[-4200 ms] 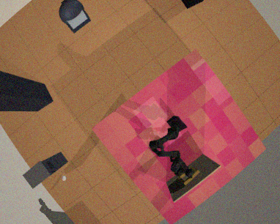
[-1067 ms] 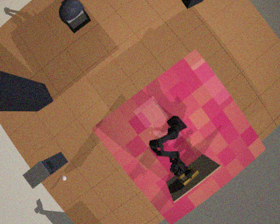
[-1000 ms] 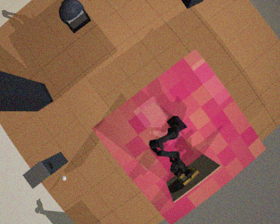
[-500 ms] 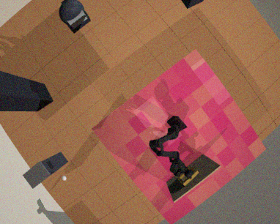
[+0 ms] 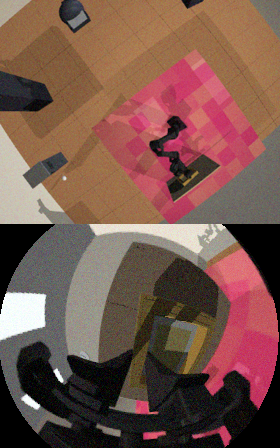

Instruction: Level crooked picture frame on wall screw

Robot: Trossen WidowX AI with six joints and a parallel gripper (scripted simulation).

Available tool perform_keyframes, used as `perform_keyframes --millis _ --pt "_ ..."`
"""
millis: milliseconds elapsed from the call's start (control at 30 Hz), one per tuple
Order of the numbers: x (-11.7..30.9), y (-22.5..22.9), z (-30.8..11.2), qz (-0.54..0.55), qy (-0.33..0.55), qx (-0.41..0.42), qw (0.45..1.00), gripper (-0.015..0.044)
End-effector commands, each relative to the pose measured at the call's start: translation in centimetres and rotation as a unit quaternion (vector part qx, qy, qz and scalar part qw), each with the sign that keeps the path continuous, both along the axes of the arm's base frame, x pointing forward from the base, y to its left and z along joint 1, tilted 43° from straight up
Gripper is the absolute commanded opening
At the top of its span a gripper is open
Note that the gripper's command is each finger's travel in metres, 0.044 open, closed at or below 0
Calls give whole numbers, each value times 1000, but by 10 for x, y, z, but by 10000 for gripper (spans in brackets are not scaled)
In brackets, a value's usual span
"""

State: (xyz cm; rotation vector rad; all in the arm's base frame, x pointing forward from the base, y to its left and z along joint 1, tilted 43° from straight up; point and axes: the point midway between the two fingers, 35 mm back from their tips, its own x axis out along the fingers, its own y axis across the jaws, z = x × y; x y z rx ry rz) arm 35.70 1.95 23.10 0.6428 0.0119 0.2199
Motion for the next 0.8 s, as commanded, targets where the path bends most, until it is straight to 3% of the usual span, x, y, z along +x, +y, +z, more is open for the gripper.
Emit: perform_keyframes --millis 0,767 --pt "0 1 2 5 -4 0 1000 0" --pt "1 -2 -1 2 -1 2 1000 0"
